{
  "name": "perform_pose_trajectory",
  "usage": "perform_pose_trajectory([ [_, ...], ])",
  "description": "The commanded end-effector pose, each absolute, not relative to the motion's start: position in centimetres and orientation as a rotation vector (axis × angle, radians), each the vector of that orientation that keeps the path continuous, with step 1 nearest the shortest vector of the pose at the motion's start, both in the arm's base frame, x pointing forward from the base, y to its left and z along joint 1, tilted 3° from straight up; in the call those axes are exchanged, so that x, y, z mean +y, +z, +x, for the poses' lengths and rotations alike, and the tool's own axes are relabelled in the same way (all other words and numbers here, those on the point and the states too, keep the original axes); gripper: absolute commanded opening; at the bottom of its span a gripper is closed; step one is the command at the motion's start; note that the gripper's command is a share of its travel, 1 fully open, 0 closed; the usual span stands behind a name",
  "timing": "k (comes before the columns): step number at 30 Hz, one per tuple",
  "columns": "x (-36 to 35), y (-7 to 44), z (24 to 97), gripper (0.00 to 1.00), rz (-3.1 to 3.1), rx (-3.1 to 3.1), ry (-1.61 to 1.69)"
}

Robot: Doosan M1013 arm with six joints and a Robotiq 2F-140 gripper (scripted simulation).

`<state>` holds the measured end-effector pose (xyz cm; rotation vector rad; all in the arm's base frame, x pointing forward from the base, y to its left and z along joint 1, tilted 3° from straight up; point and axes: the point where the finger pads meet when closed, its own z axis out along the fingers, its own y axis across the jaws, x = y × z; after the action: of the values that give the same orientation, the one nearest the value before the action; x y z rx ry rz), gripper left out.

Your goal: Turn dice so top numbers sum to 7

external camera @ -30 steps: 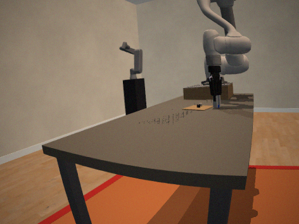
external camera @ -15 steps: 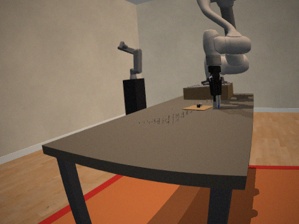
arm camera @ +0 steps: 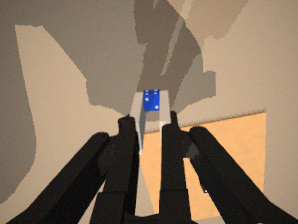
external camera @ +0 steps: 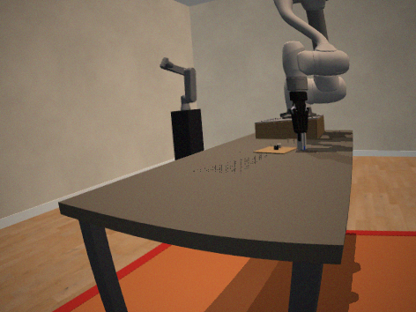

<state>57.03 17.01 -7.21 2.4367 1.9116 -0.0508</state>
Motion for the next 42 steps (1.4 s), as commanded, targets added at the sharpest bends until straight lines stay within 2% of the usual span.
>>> perform_pose_trajectory([
  [1,17.0,-7.2,57.0,0.07,2.437,1.912,-0.051],
  [27,17.0,-6.9,57.0,0.07,2.437,1.912,-0.051],
  [32,17.1,-5.8,57.0,0.07,2.437,1.912,-0.051],
  [42,17.5,1.1,57.0,0.07,2.437,1.912,-0.051],
])
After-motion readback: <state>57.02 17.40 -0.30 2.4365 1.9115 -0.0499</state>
